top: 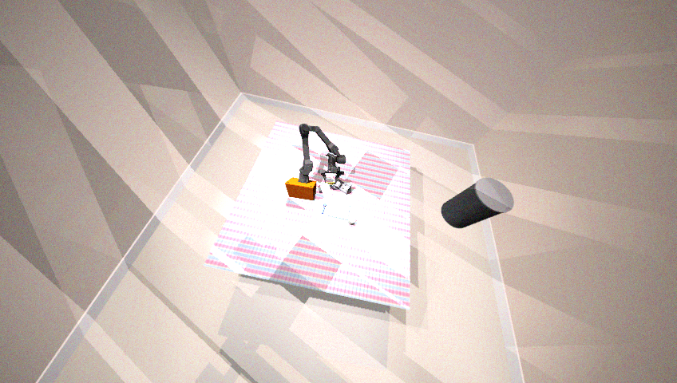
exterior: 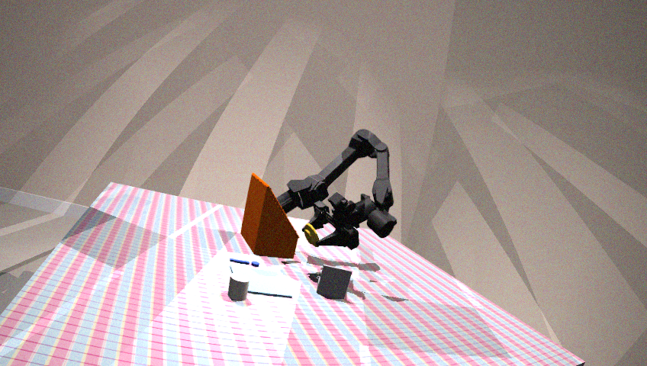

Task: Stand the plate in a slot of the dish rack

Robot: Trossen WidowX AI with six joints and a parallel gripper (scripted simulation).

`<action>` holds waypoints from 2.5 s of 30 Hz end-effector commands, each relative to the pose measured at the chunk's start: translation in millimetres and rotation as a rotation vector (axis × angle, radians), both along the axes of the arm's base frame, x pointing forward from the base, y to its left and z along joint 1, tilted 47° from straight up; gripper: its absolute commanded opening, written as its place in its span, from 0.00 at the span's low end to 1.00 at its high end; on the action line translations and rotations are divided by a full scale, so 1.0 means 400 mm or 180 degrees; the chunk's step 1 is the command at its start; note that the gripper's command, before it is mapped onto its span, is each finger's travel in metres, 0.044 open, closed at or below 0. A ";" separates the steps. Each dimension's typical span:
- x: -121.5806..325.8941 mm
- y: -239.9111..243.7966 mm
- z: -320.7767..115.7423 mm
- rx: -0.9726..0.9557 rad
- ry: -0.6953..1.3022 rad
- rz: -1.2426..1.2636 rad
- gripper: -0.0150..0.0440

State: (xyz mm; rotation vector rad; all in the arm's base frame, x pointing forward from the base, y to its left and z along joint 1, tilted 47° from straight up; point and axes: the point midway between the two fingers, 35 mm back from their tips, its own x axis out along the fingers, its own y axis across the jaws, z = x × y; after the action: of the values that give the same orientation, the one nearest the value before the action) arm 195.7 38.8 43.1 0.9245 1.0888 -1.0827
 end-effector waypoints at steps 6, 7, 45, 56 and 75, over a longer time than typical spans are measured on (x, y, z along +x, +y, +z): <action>0.016 0.013 -0.008 -0.0363 -0.0429 0.0244 0.25; 0.018 0.015 -0.008 -0.0398 -0.0483 0.0273 0.25; 0.024 0.151 0.079 -0.0966 -0.2853 0.0965 0.25; 0.018 0.159 0.089 -0.0949 -0.3018 0.0981 0.25; 0.063 0.197 0.020 -0.0931 -0.3017 0.0981 0.25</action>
State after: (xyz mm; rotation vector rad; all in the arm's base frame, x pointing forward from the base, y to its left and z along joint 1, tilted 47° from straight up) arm 219.5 119.3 55.4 0.8535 0.2533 -0.4167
